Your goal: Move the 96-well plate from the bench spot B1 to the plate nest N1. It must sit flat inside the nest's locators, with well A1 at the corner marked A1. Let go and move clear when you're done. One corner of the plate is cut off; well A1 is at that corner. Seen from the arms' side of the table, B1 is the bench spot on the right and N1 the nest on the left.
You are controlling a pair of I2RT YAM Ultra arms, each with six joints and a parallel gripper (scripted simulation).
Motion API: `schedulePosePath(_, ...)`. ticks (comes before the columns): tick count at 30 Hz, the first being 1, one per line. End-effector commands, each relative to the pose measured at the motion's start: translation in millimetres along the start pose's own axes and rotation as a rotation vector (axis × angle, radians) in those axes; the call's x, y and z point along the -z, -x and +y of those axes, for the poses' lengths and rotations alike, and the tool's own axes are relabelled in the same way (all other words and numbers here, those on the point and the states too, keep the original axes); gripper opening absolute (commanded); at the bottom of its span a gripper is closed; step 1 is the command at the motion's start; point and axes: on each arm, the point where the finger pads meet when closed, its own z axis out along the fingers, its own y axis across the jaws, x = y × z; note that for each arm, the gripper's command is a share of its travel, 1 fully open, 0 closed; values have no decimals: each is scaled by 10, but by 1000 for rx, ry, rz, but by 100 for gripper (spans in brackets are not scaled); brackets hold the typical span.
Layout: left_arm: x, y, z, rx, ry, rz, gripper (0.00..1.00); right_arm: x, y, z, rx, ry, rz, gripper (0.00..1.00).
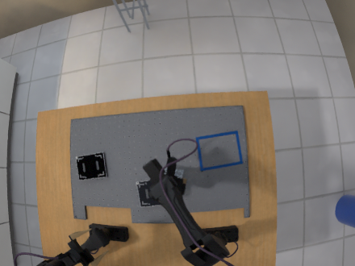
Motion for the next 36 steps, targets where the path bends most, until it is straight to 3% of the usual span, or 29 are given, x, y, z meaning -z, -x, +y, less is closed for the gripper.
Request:
schedulePosePath(1,83,122,5,1,2,-44,100,83,-12,33,249,-2,-9,78)
schedulePosePath(5,83,122,5,1,2,-44,100,83,-11,32,412,-6,-10,78)
schedulePosePath(7,83,122,5,1,2,-44,100,83,-11,32,412,-6,-10,78)
schedulePosePath(22,83,122,5,1,2,-44,100,68,-20,35,1062,-19,0,78)
schedulePosePath(24,83,122,5,1,2,-44,100,68,-20,35,1062,-19,0,78)
schedulePosePath(36,83,122,5,1,2,-44,100,55,-23,33,1591,-28,15,78)
